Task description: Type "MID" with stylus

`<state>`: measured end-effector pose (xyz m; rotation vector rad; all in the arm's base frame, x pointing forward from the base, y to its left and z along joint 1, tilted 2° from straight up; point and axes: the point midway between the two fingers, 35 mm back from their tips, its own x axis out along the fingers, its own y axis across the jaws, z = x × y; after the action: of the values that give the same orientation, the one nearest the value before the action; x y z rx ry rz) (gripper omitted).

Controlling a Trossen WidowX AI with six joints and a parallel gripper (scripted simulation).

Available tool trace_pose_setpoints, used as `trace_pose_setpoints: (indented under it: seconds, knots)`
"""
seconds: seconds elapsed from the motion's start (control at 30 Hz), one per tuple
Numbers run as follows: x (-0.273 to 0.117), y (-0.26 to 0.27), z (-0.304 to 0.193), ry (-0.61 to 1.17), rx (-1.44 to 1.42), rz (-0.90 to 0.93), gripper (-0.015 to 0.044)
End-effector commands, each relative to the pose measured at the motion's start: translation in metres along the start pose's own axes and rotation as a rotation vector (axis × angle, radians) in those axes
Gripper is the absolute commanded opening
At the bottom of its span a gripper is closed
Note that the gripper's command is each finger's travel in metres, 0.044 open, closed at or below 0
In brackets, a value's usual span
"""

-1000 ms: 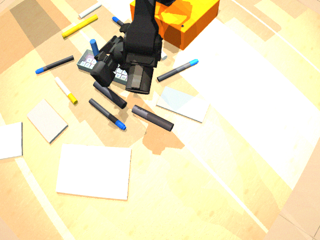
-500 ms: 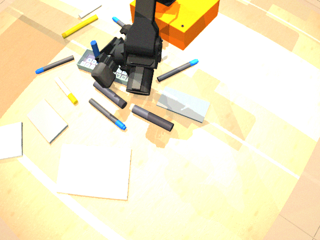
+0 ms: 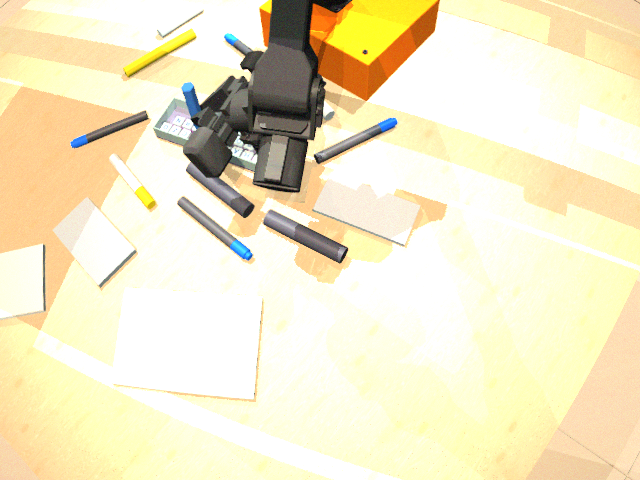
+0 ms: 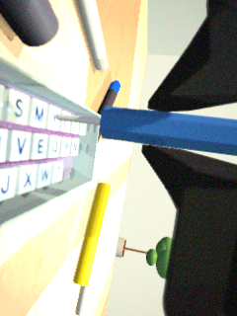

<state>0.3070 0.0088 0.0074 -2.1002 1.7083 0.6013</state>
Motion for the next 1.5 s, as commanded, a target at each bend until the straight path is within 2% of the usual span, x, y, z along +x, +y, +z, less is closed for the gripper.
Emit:
trace_pose_setpoints:
  seconds: [0.0, 1.47]
  knots:
    - [0.002, 0.001, 0.003, 0.003, -0.003, 0.002, 0.0081]
    - [0.007, 0.001, 0.012, 0.003, -0.003, 0.002, 0.0081]
